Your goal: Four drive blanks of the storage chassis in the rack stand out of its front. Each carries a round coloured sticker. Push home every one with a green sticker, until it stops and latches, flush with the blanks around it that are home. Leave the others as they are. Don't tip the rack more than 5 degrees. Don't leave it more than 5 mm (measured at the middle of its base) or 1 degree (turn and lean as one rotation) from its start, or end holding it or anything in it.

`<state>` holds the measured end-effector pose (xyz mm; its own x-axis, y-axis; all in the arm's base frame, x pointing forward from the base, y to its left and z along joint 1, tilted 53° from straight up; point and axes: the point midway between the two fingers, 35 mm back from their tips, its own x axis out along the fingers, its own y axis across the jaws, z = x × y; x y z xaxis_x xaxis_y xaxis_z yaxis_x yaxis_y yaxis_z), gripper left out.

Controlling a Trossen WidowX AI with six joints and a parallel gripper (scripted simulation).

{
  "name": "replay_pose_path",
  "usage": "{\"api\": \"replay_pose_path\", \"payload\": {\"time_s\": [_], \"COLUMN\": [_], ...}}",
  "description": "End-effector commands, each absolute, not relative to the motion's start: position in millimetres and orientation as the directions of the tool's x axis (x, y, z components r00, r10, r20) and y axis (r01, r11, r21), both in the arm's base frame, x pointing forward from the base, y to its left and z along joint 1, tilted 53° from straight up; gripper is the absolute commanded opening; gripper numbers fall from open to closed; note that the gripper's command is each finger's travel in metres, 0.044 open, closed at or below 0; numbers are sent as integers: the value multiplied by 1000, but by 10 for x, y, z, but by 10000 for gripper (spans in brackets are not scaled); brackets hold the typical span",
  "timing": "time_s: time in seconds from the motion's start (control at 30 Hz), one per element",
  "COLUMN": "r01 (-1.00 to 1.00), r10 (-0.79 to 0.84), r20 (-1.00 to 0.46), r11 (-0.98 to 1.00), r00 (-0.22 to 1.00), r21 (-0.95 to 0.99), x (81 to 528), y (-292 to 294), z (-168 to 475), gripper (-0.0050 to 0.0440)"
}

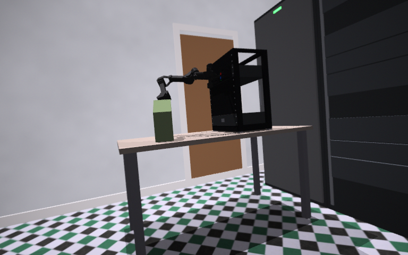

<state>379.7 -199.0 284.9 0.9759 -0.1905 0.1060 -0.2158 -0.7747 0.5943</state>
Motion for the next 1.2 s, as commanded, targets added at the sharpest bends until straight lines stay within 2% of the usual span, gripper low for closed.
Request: {"api": "replay_pose_path", "payload": {"time_s": [0.0, 1.17], "r01": [-249, -249], "r10": [-199, -199], "r20": [150, 150], "r11": [-754, -754], "r00": [968, 968], "r21": [608, 608], "x": [3806, 3830], "y": [-2021, -2029], "z": [3036, 3070], "gripper": [0, 0]}}
